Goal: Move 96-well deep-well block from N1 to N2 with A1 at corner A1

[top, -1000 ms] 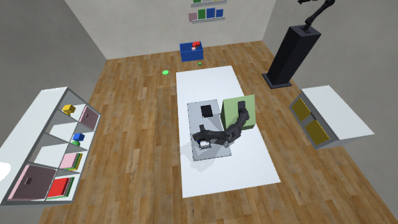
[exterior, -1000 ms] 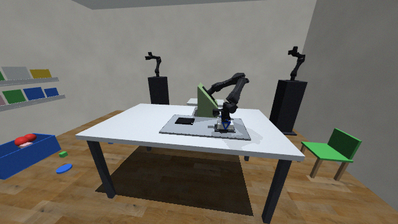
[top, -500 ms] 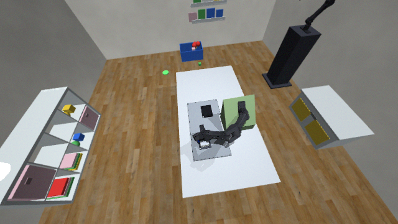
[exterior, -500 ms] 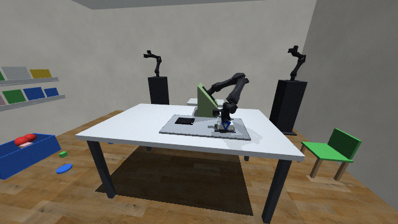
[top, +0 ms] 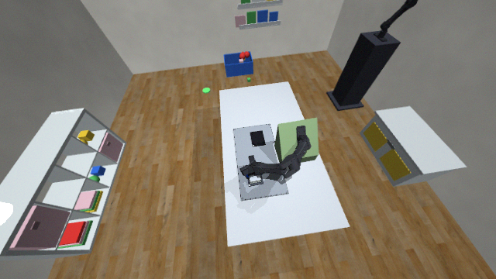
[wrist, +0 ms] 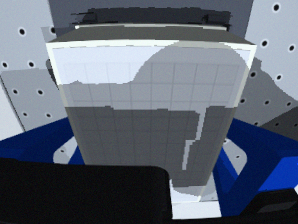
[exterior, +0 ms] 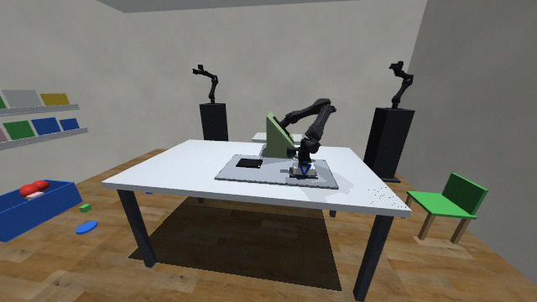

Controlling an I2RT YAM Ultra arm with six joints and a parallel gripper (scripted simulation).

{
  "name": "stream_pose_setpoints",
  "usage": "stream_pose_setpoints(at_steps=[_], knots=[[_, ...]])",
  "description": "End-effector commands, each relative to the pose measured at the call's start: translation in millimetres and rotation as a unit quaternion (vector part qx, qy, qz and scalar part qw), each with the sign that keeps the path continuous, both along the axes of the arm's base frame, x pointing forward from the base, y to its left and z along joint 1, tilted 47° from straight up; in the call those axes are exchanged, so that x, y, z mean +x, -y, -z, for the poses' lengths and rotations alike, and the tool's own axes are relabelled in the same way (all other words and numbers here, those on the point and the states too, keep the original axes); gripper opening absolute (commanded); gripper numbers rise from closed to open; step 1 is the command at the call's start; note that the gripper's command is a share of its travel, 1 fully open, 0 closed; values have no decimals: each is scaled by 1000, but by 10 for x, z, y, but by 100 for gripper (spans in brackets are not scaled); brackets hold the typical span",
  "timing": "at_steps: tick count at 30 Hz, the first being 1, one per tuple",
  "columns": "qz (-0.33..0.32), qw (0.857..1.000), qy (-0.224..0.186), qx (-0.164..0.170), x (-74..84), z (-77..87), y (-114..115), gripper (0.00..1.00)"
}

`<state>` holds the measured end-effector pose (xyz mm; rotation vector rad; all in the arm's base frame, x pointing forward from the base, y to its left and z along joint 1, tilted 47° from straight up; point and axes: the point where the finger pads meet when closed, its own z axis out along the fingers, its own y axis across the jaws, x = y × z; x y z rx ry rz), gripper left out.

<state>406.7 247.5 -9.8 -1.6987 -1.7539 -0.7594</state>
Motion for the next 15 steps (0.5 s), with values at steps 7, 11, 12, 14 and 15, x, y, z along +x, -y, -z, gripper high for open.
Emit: stream_pose_setpoints(at_steps=[7, 11, 12, 14, 15], knots=[[5, 1000, 4, -3, 35, -14, 34, 100], [5, 1000, 4, -3, 35, -14, 34, 100], [5, 1000, 4, -3, 35, -14, 34, 100], [5, 1000, 4, -3, 35, -14, 34, 100], [5, 1000, 4, -3, 35, -14, 34, 100]])
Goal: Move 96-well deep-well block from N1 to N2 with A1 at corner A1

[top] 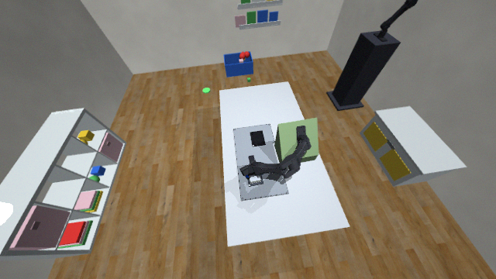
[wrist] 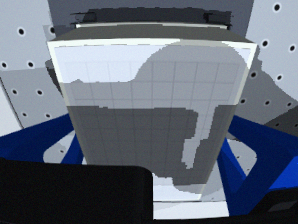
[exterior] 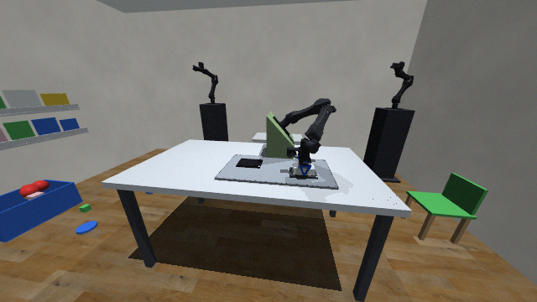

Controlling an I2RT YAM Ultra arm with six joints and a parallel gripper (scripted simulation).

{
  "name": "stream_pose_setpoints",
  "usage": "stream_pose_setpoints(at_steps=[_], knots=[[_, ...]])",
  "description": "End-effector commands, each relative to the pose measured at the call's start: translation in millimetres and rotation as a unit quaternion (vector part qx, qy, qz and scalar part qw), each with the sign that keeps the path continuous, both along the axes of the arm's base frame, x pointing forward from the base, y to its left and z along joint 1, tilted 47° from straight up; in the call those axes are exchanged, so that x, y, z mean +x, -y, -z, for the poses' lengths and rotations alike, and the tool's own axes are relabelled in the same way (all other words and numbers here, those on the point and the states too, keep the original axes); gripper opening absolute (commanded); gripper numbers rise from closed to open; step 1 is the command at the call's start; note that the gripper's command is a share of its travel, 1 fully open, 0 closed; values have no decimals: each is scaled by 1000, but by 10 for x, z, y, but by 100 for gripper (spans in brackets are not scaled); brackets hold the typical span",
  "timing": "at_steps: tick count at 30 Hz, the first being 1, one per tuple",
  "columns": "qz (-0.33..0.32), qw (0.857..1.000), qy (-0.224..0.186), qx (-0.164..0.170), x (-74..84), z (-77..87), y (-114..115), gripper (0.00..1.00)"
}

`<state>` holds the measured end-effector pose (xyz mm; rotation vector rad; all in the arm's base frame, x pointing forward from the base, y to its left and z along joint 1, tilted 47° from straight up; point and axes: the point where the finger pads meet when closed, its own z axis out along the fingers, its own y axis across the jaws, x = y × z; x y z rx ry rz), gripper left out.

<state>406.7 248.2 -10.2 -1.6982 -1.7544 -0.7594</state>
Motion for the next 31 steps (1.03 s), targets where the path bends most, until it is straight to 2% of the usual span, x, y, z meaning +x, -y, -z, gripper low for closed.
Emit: stream_pose_setpoints(at_steps=[1, 10, 24, 31], knots=[[5, 1000, 4, -3, 35, -18, 41, 100], [5, 1000, 4, -3, 35, -18, 41, 100], [5, 1000, 4, -3, 37, -234, 277, 100], [5, 1000, 4, -3, 37, -234, 277, 100]])
